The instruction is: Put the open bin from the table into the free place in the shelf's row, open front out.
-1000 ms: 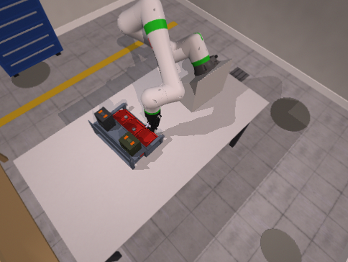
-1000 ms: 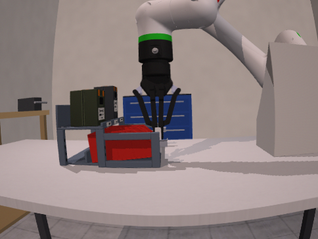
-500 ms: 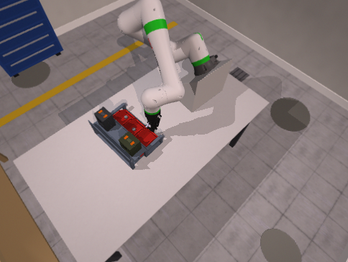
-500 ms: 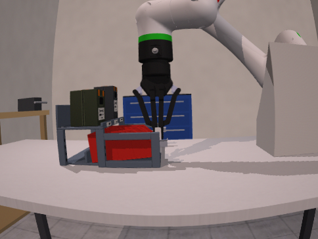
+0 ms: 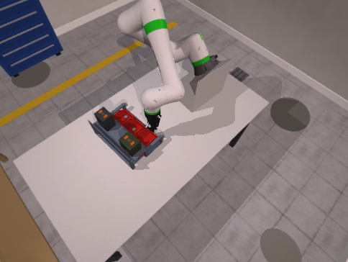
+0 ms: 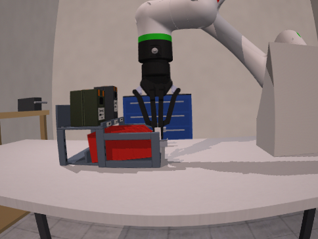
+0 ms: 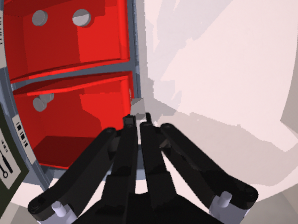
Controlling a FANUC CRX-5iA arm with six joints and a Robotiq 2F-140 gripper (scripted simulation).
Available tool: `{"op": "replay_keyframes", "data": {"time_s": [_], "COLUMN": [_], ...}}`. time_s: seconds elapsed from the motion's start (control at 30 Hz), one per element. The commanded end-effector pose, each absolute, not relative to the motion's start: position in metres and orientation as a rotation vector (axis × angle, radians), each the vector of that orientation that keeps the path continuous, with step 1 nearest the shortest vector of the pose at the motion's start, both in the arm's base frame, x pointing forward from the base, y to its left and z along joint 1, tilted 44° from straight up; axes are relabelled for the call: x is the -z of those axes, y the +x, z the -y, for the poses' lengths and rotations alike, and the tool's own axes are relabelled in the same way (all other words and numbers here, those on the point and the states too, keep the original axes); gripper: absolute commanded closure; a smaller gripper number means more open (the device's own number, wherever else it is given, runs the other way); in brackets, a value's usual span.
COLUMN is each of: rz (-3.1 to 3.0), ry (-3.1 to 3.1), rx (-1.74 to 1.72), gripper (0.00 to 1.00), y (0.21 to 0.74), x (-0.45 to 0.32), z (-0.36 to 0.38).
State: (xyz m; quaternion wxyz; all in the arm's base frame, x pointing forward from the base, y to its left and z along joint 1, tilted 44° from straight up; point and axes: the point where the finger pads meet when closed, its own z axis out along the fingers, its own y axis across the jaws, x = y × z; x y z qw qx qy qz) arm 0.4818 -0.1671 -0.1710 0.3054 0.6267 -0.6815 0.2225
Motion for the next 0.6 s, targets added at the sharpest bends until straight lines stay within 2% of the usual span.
{"op": "replay_keyframes", "data": {"time_s": [0.0, 0.57], "rz": [1.804, 1.804], "ry": [1.66, 1.66], "rx": [-0.589, -0.589], "gripper": [1.0, 1.0], "y": [0.4824, 0.4845], "x": [0.171, 0.1712], "z": [0.1669, 0.1671]}}
